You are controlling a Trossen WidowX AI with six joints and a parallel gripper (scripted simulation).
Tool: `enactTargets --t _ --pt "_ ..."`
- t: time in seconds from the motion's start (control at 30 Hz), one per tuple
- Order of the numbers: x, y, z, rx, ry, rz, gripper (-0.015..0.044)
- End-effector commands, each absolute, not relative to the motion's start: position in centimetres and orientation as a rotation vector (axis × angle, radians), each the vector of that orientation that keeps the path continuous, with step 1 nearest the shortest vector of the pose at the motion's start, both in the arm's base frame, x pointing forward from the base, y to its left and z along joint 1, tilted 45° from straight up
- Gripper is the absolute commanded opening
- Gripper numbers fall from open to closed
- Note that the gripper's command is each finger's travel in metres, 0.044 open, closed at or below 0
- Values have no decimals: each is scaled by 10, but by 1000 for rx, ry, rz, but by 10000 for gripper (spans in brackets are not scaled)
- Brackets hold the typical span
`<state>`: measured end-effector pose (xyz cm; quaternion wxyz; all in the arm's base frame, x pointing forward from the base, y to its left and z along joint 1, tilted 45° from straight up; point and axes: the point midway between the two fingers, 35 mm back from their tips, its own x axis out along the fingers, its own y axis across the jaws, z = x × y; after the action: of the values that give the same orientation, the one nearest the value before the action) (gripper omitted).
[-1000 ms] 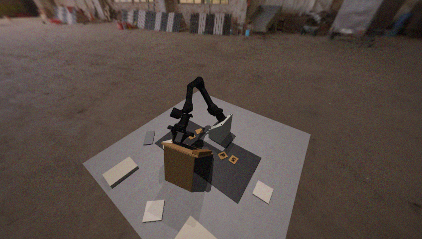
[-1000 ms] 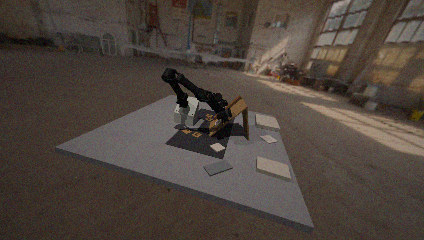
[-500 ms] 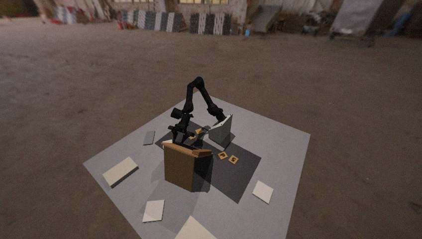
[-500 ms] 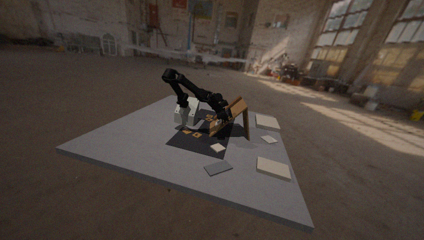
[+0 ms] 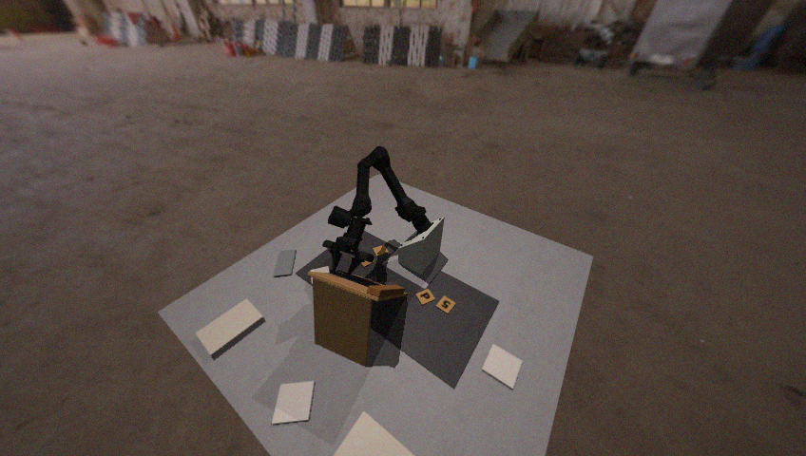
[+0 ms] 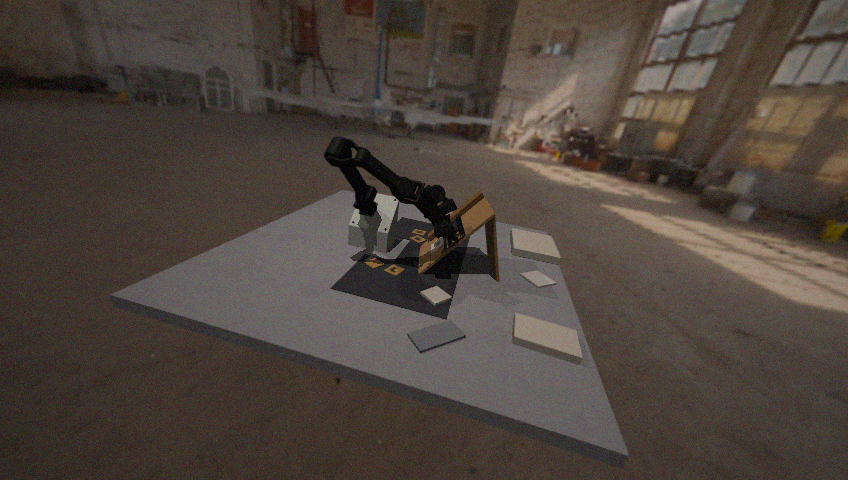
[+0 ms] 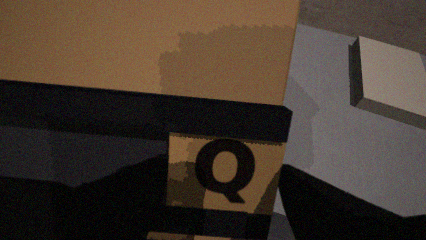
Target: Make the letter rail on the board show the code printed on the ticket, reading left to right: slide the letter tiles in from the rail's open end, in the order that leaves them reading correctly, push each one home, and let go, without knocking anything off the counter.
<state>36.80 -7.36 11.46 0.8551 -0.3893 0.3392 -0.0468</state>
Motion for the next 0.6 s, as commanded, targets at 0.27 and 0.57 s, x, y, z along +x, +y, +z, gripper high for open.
enactTargets --t 0.27,0.57 --pt "364 -68 105 -813 719 -99 0" --pt "363 -64 101 -813 719 -99 0"
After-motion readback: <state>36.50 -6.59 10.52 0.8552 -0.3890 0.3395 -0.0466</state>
